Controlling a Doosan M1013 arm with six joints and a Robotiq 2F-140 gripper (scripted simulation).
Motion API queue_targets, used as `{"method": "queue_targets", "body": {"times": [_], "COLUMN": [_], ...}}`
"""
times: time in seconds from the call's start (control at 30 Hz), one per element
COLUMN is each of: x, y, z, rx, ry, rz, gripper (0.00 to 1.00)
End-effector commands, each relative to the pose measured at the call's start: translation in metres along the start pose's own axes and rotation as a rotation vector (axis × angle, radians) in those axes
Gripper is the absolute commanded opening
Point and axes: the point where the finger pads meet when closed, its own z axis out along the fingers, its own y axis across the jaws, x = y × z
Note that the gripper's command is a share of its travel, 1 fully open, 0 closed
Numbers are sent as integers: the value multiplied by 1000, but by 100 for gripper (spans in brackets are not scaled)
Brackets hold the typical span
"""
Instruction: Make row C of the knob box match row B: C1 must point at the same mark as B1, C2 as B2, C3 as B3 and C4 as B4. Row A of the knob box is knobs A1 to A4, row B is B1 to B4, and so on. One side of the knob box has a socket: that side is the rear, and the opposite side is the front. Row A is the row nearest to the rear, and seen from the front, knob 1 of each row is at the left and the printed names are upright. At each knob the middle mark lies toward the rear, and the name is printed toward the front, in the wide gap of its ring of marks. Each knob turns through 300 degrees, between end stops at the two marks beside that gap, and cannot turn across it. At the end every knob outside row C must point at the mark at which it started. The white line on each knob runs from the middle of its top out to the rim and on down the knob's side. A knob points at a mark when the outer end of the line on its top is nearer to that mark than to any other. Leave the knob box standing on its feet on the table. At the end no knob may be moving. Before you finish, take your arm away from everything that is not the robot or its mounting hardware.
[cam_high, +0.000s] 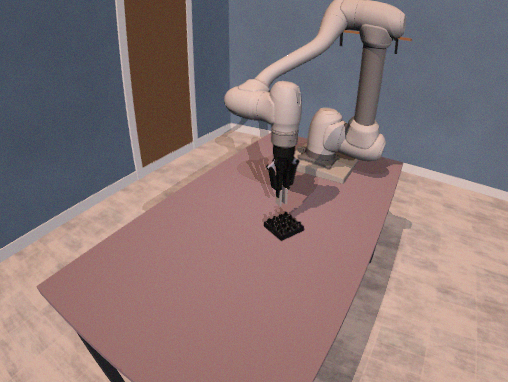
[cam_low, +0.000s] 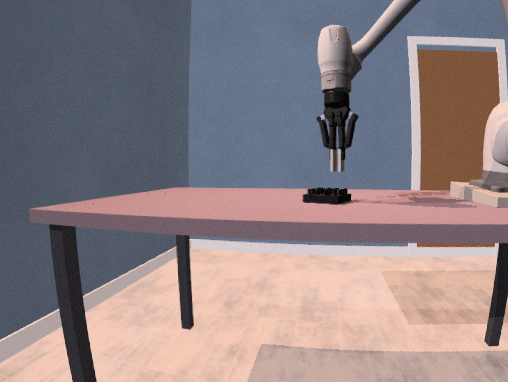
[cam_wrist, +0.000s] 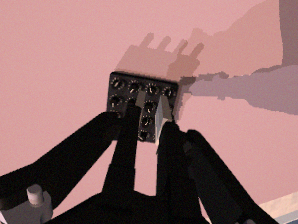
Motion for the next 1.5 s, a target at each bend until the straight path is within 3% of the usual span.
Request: {"method": "queue_targets", "body": {"times": [0.0, 0.77, 1.47], "x": [0, 0, 0], "y": [0, 0, 0], "z": [0, 7, 31], "rx": [0, 0, 0], "ry": [0, 0, 0], "rz": [0, 0, 0], "gripper": [12, 12, 12]}}
